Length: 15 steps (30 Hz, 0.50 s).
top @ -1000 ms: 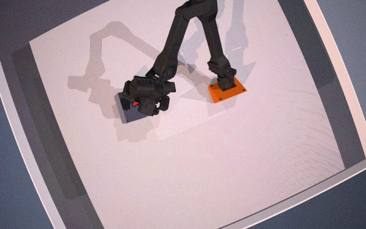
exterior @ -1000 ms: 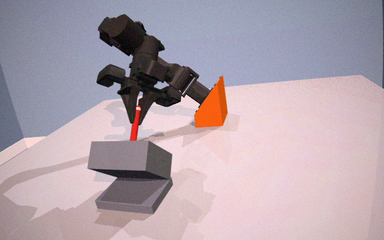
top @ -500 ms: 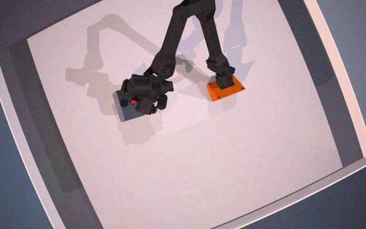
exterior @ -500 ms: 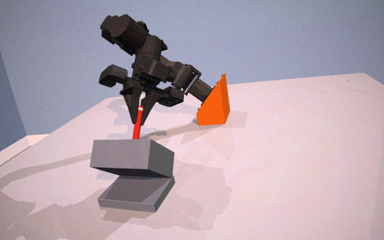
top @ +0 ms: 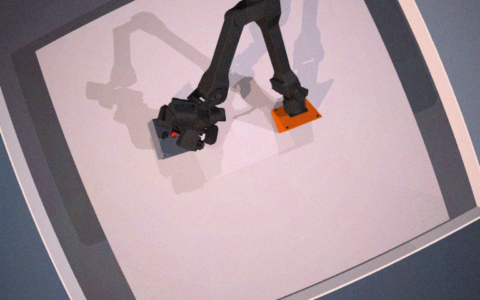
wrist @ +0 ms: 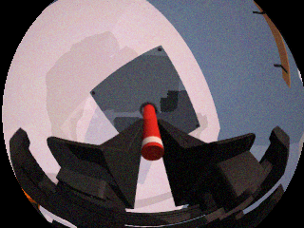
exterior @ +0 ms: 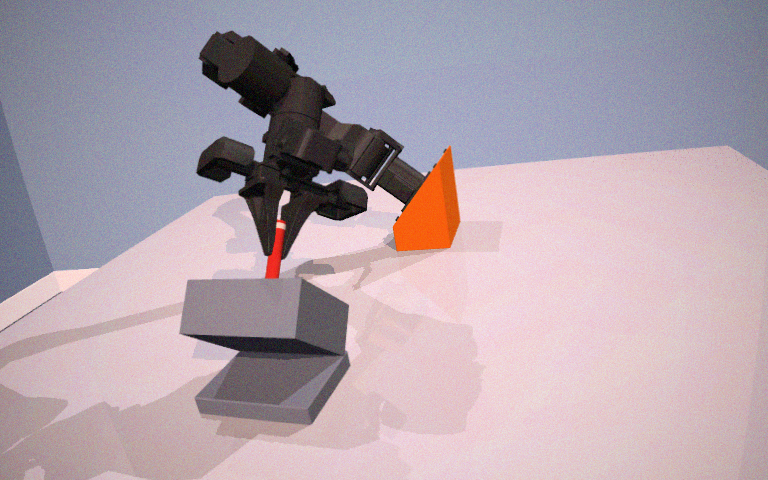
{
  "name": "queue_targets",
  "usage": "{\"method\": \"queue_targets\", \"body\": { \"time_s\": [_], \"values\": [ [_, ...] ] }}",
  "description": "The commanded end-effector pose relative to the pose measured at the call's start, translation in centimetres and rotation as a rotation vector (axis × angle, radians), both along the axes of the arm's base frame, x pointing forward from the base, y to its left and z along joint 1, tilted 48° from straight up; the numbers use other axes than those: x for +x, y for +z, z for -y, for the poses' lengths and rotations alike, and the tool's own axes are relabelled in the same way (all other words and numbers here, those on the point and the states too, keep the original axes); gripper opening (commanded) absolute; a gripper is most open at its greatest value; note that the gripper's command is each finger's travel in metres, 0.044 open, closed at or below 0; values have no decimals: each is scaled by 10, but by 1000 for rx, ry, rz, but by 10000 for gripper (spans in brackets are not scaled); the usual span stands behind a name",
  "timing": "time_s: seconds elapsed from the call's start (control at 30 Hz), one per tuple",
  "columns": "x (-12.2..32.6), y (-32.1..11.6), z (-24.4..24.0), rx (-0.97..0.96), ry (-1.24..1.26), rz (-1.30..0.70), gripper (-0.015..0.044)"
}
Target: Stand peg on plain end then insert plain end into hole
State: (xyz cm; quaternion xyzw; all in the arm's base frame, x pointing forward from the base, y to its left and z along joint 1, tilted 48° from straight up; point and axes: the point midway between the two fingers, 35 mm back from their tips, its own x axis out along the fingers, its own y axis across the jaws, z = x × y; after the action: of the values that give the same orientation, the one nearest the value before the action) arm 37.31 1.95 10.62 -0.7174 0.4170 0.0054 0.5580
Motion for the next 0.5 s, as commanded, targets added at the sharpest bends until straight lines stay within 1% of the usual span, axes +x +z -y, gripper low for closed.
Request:
{"method": "queue_targets", "body": {
  "time_s": [0.0, 0.47],
  "values": [
    [2, -2, 1, -1, 4, -4, 0],
    [7, -6, 6, -1, 4, -4, 0]
  ]
}}
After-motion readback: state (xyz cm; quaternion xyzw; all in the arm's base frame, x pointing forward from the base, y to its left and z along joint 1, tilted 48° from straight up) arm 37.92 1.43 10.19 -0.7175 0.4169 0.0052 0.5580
